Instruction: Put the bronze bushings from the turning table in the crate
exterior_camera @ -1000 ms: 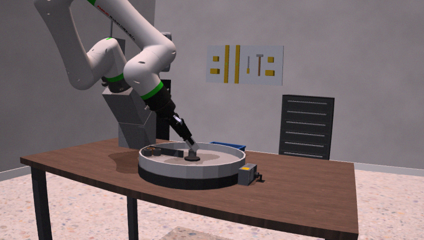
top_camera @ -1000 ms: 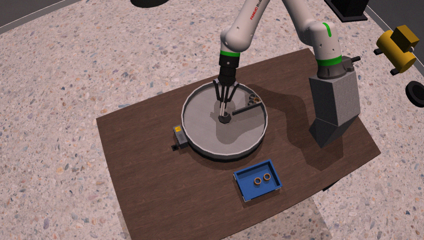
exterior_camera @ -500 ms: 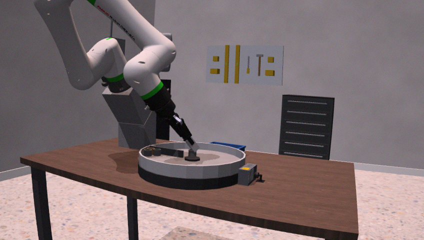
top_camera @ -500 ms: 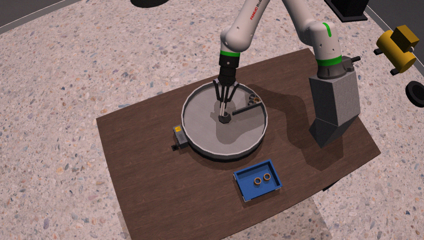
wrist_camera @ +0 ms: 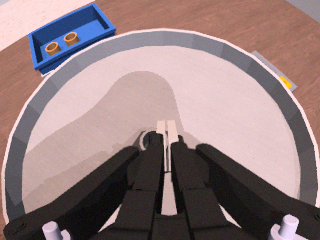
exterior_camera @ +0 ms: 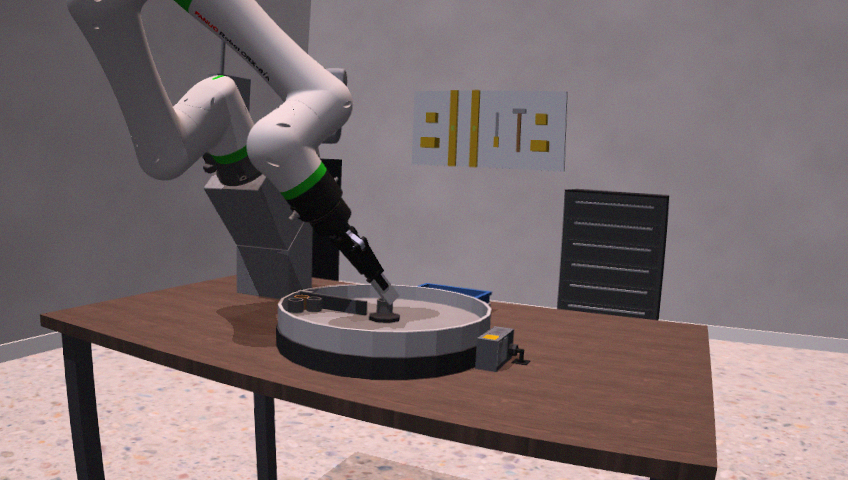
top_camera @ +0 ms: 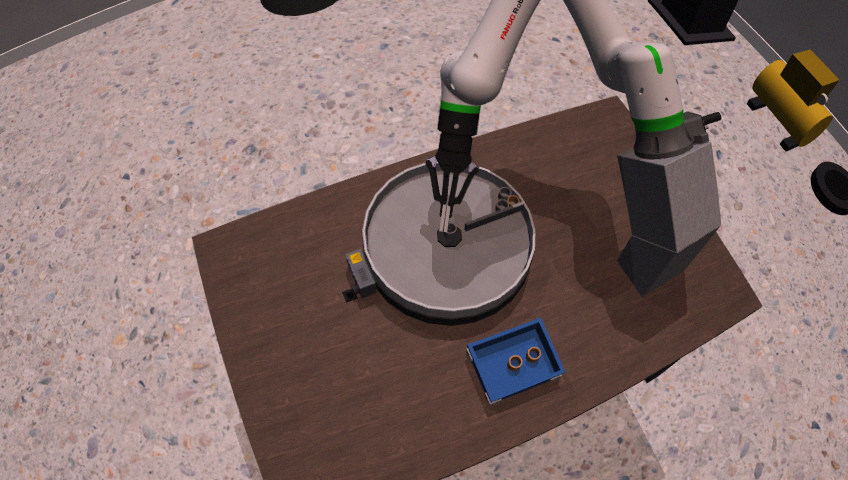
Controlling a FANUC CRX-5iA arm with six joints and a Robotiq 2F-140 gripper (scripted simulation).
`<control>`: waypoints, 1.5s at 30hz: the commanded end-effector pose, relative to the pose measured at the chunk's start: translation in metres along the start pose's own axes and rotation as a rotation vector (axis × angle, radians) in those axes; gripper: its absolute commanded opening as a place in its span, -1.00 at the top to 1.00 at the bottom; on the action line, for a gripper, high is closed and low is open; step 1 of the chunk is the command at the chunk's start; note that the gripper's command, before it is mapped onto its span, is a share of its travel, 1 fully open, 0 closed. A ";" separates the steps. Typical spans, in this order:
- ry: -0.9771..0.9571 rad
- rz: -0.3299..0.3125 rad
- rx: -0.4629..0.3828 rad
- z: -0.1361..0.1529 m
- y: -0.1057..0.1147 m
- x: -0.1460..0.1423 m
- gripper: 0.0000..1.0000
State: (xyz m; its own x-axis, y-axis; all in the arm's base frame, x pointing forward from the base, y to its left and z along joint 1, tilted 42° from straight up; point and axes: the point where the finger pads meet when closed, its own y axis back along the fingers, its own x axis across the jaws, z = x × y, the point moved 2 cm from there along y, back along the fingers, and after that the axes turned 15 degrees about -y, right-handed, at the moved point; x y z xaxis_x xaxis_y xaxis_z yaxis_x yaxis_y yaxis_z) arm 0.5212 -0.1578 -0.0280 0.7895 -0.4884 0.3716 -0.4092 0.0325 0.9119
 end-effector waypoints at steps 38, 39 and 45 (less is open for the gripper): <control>0.000 0.000 0.000 0.003 -0.004 0.001 1.00; 0.000 0.000 0.000 0.003 -0.004 0.001 1.00; 0.000 0.000 0.000 0.003 -0.004 0.001 1.00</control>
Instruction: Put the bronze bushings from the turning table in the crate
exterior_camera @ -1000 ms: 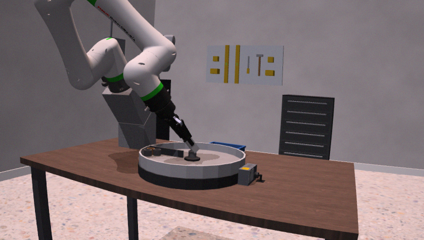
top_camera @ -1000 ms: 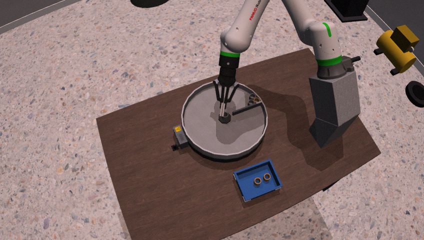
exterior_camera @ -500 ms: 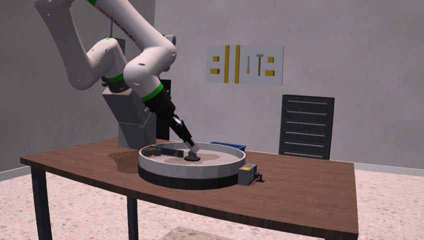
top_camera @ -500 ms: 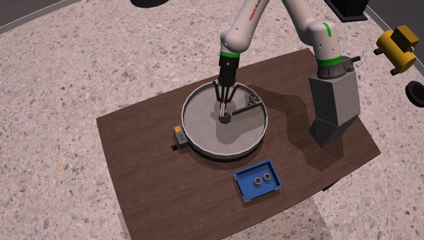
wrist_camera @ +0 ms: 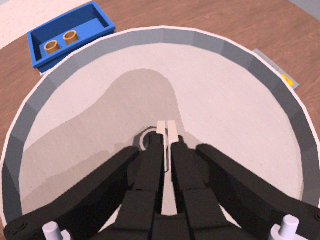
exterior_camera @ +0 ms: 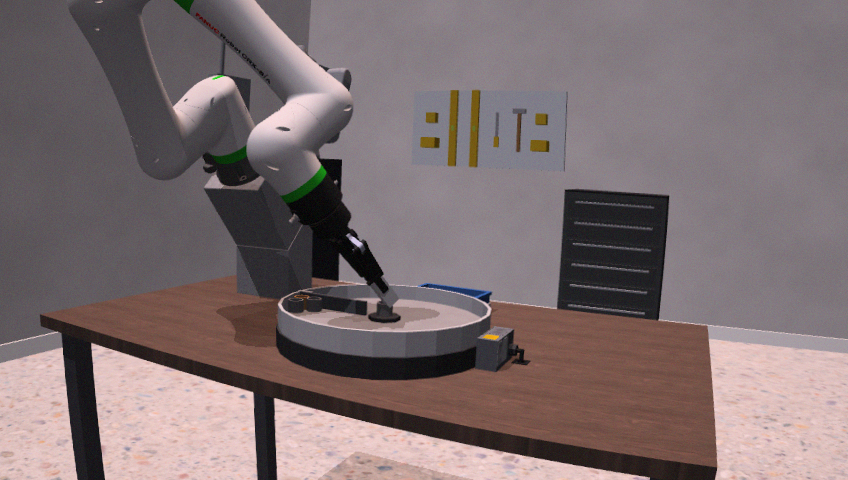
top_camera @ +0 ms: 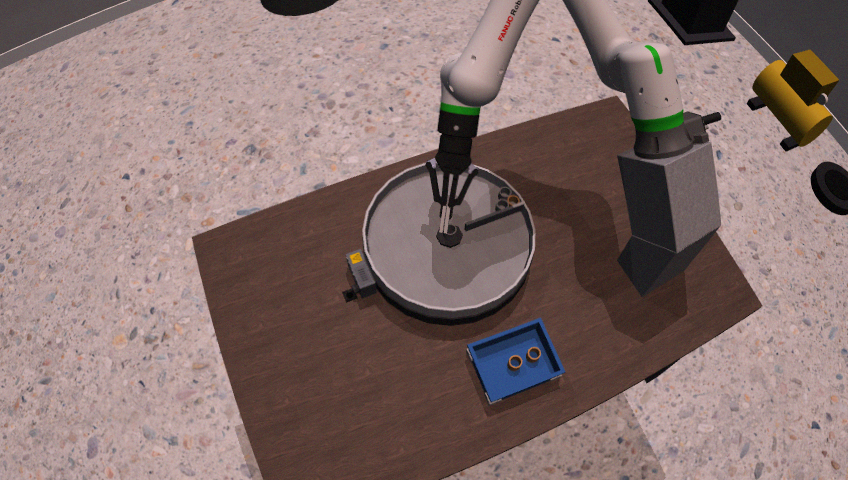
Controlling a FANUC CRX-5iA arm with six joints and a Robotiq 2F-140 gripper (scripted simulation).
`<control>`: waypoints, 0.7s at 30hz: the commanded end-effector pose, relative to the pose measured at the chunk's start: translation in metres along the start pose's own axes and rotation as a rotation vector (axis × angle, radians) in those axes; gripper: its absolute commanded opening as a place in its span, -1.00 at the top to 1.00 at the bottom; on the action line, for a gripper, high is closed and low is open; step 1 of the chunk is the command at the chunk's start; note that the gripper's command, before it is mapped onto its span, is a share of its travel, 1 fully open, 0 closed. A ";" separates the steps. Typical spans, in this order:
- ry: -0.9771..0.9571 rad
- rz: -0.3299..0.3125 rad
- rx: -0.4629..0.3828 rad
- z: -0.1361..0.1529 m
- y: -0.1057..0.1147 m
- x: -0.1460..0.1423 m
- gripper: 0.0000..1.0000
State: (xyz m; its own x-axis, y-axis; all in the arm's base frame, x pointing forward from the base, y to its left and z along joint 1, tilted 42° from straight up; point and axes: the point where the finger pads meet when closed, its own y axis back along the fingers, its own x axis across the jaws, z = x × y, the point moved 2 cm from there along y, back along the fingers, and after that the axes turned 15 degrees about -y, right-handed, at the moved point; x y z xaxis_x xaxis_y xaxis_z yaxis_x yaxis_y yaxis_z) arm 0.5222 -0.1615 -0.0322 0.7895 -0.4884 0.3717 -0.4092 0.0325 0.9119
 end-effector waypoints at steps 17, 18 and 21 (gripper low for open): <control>0.000 0.000 0.000 0.000 0.000 0.000 1.00; 0.000 0.000 0.000 0.000 0.000 0.000 0.86; 0.000 0.000 0.000 0.000 0.000 0.000 0.86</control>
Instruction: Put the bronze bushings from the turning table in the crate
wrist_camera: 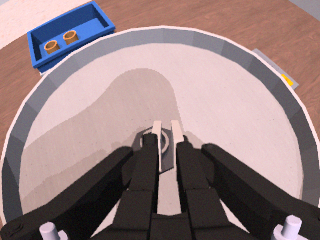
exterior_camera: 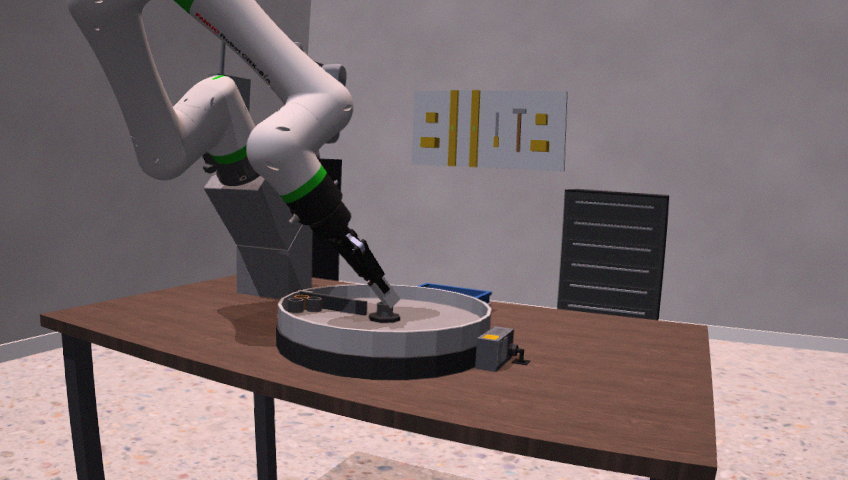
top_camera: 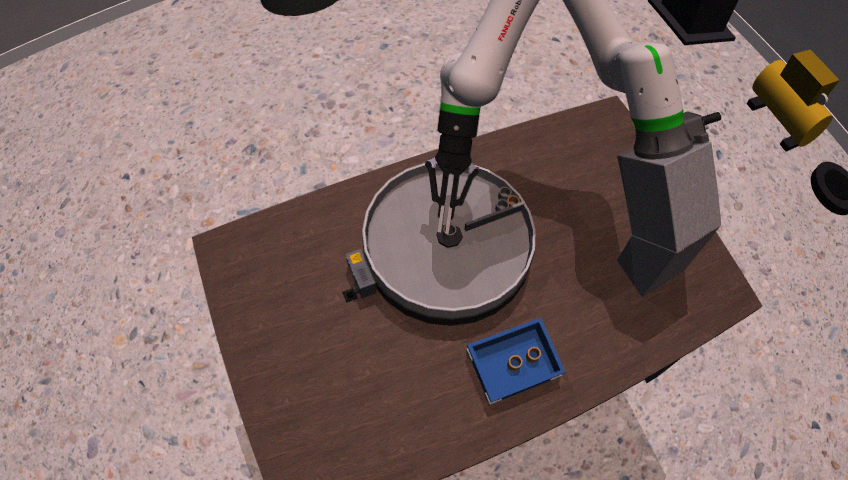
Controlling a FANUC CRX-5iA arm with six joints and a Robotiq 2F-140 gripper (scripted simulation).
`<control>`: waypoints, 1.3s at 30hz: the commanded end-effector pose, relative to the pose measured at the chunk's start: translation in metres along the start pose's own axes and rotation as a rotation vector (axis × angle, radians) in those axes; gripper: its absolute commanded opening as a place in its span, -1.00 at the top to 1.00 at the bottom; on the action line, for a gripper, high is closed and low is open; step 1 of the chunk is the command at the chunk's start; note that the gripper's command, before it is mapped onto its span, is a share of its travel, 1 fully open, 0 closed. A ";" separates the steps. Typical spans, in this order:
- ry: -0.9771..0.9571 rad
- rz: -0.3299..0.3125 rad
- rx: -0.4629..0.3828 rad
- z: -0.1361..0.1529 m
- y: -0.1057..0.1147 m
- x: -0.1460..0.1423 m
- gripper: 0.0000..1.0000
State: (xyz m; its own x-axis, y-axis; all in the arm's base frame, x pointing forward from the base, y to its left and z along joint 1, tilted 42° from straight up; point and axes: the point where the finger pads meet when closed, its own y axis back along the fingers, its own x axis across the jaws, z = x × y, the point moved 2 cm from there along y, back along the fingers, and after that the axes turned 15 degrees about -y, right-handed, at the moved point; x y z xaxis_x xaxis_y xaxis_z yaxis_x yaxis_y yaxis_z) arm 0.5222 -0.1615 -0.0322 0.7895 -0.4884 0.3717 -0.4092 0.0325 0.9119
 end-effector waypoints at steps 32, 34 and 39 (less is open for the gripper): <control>0.000 0.000 0.000 -0.001 0.001 0.000 0.86; 0.000 0.000 0.000 -0.004 0.004 -0.001 0.86; 0.000 0.000 0.000 -0.012 0.014 -0.003 0.86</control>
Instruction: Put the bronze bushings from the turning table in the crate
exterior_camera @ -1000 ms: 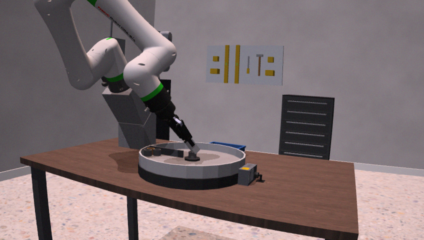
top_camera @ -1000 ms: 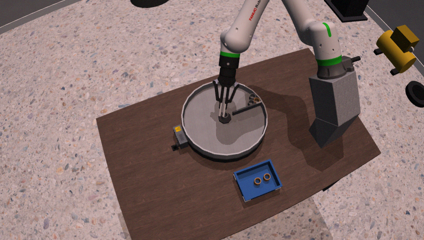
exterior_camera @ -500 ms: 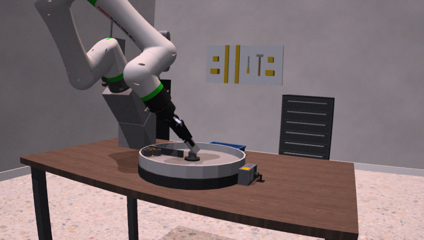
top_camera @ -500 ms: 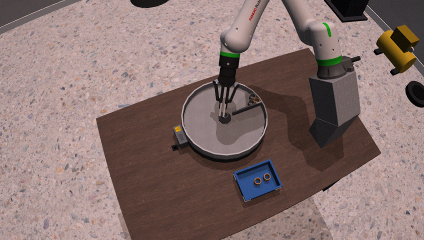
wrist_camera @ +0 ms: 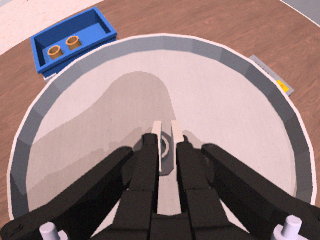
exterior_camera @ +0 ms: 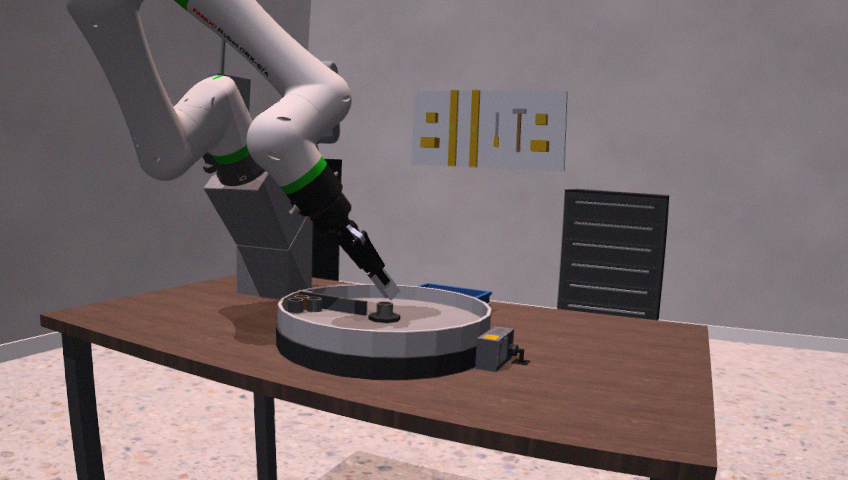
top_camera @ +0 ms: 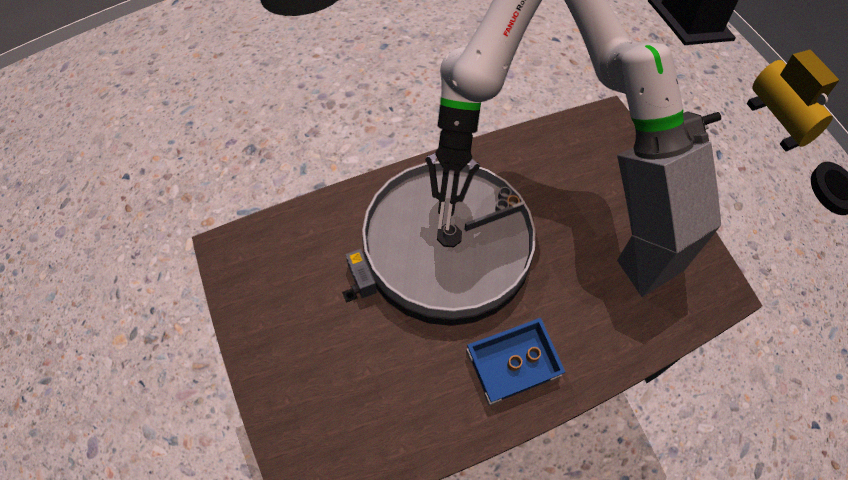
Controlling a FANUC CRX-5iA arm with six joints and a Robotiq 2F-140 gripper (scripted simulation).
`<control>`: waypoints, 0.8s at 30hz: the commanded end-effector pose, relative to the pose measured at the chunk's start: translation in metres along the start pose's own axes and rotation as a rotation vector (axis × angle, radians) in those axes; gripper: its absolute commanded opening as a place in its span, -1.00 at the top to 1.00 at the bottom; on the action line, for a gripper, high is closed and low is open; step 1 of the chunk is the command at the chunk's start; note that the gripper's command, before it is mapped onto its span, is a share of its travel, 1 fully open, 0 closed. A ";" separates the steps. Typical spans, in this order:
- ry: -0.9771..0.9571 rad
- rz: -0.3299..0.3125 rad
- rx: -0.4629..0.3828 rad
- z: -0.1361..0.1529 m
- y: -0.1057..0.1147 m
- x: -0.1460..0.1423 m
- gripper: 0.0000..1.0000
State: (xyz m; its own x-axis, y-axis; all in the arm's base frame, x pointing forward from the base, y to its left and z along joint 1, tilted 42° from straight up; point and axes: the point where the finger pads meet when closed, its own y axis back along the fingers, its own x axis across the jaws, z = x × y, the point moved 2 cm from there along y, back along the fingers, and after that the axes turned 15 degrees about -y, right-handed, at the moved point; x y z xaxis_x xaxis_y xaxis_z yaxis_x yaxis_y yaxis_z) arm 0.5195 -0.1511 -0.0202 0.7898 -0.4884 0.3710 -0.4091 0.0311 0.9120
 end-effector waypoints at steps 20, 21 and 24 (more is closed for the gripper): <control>0.000 0.001 -0.001 -0.010 0.012 -0.003 0.86; 0.000 0.001 -0.001 -0.010 0.012 -0.003 0.86; 0.000 0.001 -0.001 -0.010 0.012 -0.003 0.86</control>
State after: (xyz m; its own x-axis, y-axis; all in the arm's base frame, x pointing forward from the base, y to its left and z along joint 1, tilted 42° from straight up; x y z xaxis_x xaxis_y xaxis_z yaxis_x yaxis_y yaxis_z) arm 0.5167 -0.1407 -0.0084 0.7895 -0.4884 0.3716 -0.4092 0.0324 0.9119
